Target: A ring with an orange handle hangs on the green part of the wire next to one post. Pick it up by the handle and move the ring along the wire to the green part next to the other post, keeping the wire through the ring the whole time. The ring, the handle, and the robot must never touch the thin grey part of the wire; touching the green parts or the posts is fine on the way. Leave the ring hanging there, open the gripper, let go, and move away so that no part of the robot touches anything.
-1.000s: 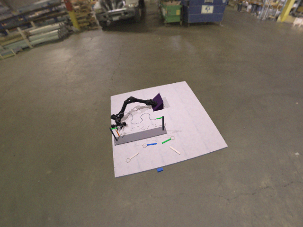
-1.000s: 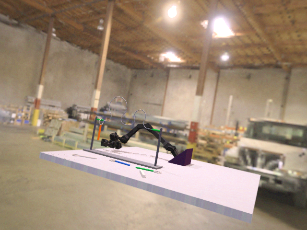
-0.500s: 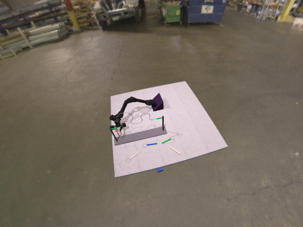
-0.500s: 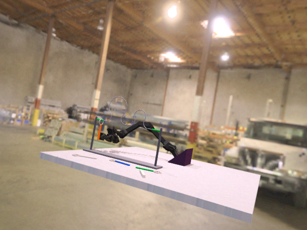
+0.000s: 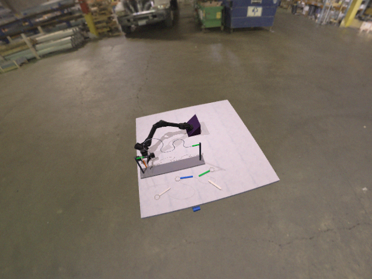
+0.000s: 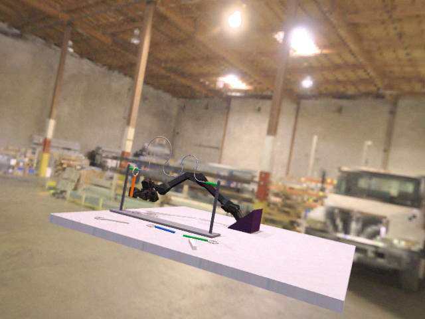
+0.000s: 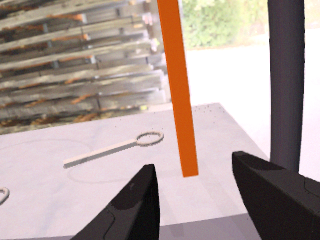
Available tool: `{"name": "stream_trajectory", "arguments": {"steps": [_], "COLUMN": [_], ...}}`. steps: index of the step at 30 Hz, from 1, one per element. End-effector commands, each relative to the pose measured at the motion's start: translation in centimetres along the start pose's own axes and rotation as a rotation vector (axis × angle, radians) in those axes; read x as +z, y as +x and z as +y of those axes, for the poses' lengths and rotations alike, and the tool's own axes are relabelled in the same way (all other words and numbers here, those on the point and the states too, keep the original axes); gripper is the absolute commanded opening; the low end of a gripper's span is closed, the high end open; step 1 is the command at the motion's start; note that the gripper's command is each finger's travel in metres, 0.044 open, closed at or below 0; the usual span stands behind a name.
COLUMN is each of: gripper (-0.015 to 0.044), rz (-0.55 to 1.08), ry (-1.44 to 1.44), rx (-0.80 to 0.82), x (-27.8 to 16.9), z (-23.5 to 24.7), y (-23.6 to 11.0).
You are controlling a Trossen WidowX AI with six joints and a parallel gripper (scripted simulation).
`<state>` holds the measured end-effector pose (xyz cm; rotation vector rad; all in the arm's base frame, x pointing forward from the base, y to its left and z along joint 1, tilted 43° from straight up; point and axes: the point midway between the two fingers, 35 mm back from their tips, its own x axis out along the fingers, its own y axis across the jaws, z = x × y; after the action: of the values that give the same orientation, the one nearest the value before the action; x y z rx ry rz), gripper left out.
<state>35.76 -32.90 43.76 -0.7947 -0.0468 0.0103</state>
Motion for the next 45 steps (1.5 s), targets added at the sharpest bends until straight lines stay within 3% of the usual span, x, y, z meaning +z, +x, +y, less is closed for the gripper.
{"name": "stream_trajectory", "arguments": {"steps": [1,32,45], "gripper": [0.0160,0.0160,0.0160], "rz": [0.003,0.000,0.000], "ry": [-0.003,-0.001,-0.001], "rx": [-0.003,-0.006,-0.006], "x": [-0.2,-0.1,-0.1], "z": [-0.1,-0.1,0.0], "y": [0.7,5.6,5.7]}}
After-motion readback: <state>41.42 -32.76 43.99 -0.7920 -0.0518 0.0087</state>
